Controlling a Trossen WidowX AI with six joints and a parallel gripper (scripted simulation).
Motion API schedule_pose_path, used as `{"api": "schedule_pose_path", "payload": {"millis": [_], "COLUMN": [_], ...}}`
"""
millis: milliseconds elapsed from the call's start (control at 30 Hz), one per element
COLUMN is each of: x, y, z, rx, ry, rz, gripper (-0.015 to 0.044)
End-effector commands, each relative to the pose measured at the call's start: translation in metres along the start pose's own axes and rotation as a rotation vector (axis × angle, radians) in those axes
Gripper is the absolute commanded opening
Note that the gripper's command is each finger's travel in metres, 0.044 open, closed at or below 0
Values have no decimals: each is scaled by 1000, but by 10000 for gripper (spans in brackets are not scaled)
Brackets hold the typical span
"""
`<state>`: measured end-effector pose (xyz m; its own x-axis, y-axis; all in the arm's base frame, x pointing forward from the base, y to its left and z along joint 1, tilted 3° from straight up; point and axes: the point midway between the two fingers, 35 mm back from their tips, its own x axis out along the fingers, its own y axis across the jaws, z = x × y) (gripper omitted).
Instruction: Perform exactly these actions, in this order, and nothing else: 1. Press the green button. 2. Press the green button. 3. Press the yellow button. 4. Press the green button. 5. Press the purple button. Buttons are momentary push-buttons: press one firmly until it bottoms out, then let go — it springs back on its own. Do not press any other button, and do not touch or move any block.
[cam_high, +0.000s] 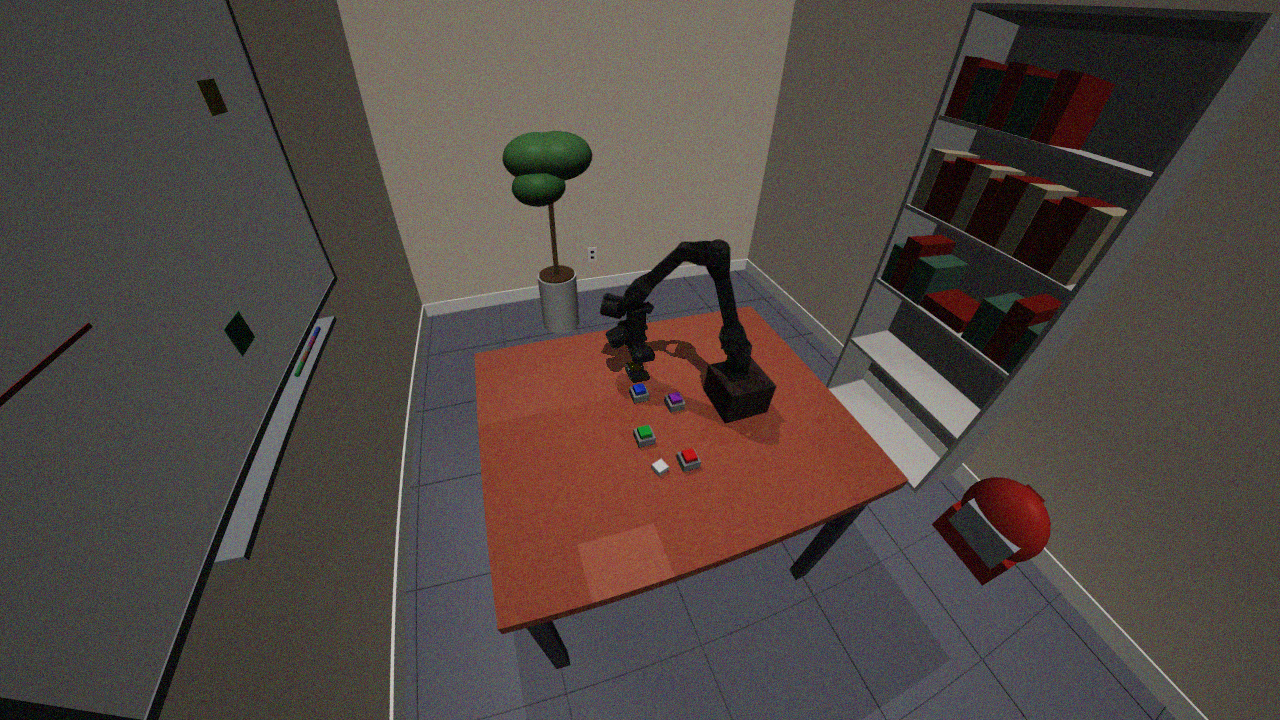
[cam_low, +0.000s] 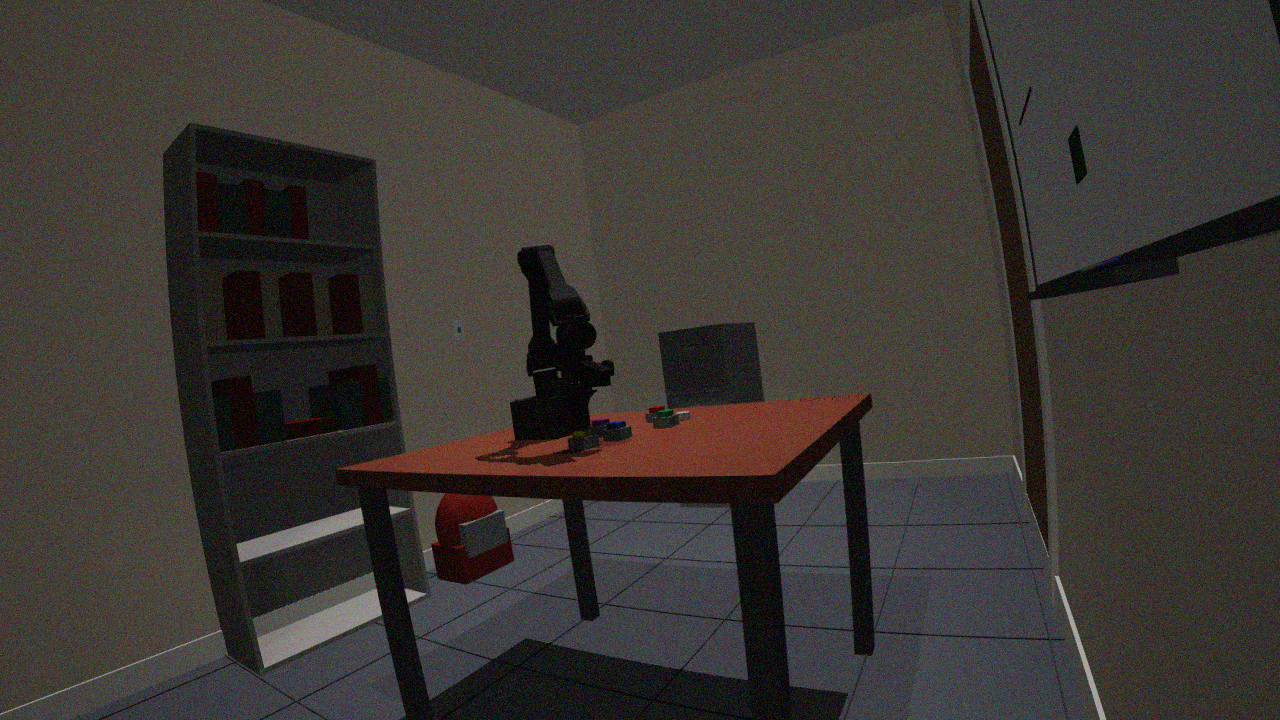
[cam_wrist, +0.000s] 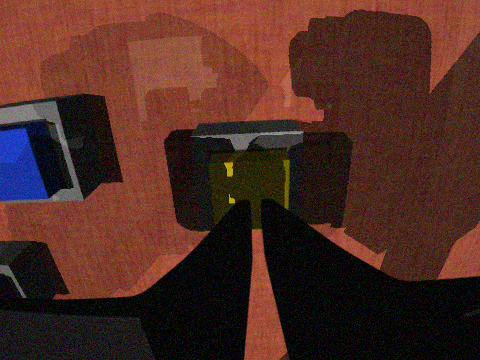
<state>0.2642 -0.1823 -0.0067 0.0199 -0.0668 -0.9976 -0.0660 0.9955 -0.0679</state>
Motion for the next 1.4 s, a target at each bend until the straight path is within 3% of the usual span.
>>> {"api": "schedule_pose_path", "payload": {"millis": [0, 933, 1067, 1233, 1367], "x": [8, 22, -10, -16, -71], "y": [1, 1, 1, 1, 1], "z": [-1, -2, -1, -1, -1], "rx": [-5, -5, -5, -5, -5], "ry": [4, 4, 3, 4, 3], "rz": [4, 4, 3, 4, 4], "gripper": [20, 20, 20, 20, 20]}}
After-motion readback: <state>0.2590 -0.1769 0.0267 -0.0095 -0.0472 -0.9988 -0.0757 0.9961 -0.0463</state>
